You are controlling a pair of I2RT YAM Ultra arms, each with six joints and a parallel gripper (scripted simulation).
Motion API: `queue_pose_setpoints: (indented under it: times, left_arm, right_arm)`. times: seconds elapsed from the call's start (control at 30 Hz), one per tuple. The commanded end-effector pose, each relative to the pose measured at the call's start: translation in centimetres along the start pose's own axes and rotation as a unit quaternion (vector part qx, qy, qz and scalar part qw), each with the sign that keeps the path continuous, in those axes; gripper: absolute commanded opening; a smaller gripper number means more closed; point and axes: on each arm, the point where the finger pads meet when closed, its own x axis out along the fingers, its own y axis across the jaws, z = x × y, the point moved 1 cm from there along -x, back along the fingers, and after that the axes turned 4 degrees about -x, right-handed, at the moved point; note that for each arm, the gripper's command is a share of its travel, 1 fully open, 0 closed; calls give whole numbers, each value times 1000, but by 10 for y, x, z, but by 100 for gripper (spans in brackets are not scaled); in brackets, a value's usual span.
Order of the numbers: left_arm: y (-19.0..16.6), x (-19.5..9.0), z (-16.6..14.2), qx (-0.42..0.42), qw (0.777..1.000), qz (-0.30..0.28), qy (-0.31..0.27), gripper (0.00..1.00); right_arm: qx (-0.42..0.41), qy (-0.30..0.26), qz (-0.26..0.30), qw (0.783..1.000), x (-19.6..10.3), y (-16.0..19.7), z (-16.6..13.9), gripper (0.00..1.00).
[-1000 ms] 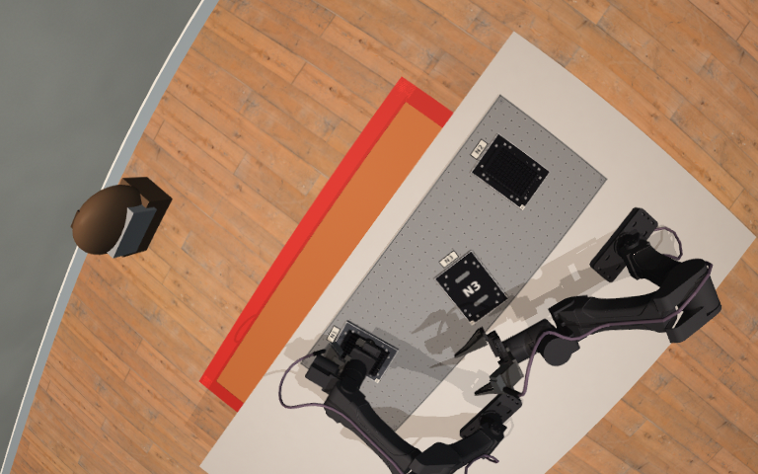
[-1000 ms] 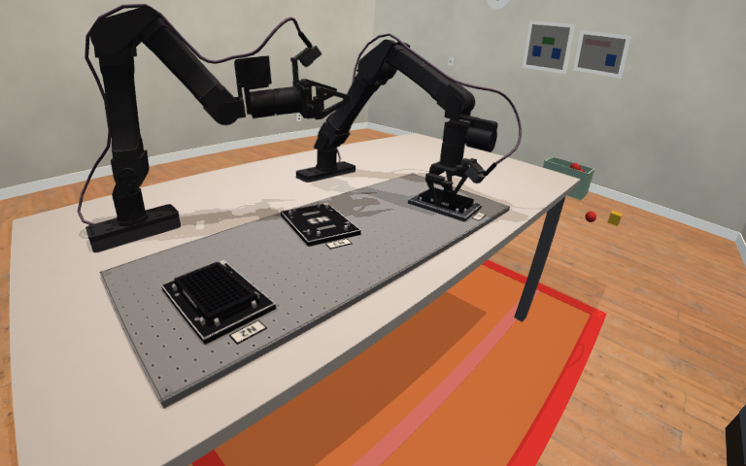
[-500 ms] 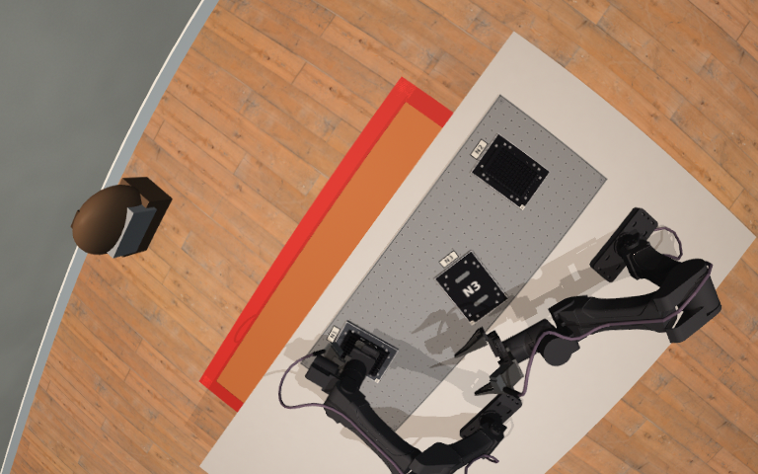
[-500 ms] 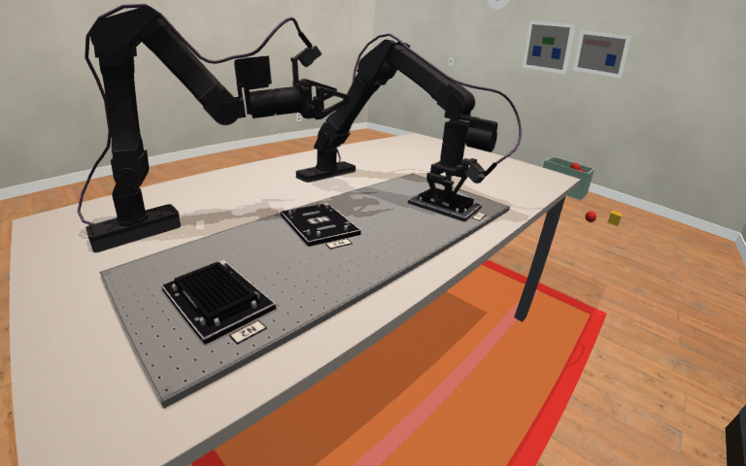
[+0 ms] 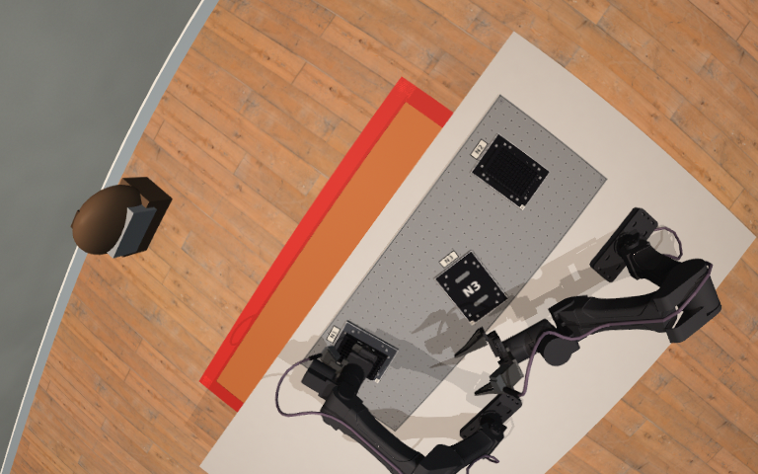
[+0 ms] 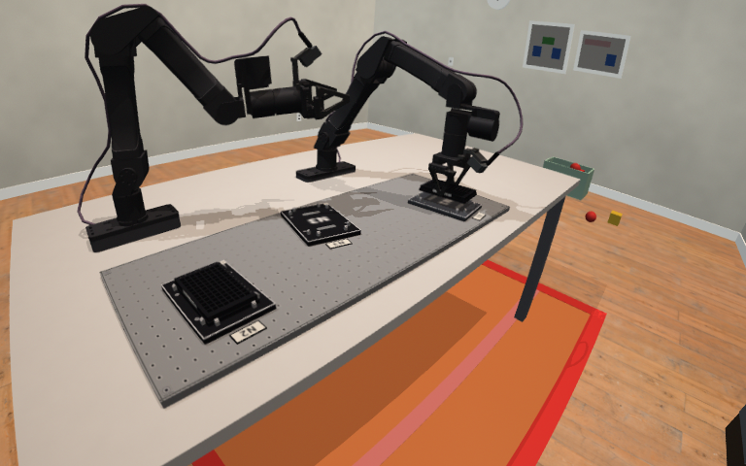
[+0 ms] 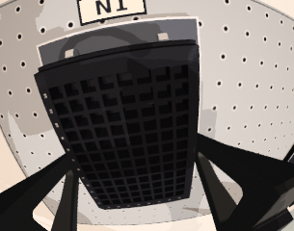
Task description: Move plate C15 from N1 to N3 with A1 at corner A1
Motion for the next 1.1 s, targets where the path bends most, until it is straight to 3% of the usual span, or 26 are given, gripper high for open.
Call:
queue_pose_setpoints:
  times: [0.0,0.23,0.43,0.5,0.67,0.97,1.07]
  left_arm:
    - [0,-30,0,-2,1000,-3,-9,81]
    - [0,-29,0,-2,1000,-3,-6,81]
    - [0,-29,0,-2,1000,-3,-6,81]
    - [0,-29,0,-2,1000,-3,-6,81]
    - [0,-29,0,-2,1000,-3,-6,81]
    - [0,-25,0,-1,1000,-3,-6,81]
    - [0,-25,0,-1,1000,-3,-6,81]
  right_arm:
    - [-1,-13,1,1000,3,0,10,100]
    - [-2,39,-12,999,-2,-8,2,100]
    - [-2,124,-36,992,-41,-26,15,100]
    - [-2,124,-36,992,-41,-26,15,100]
    - [1,135,-57,989,-94,-38,57,100]
    - [5,151,-91,984,-210,-47,92,100]
    - [5,151,-93,984,-220,-47,93,100]
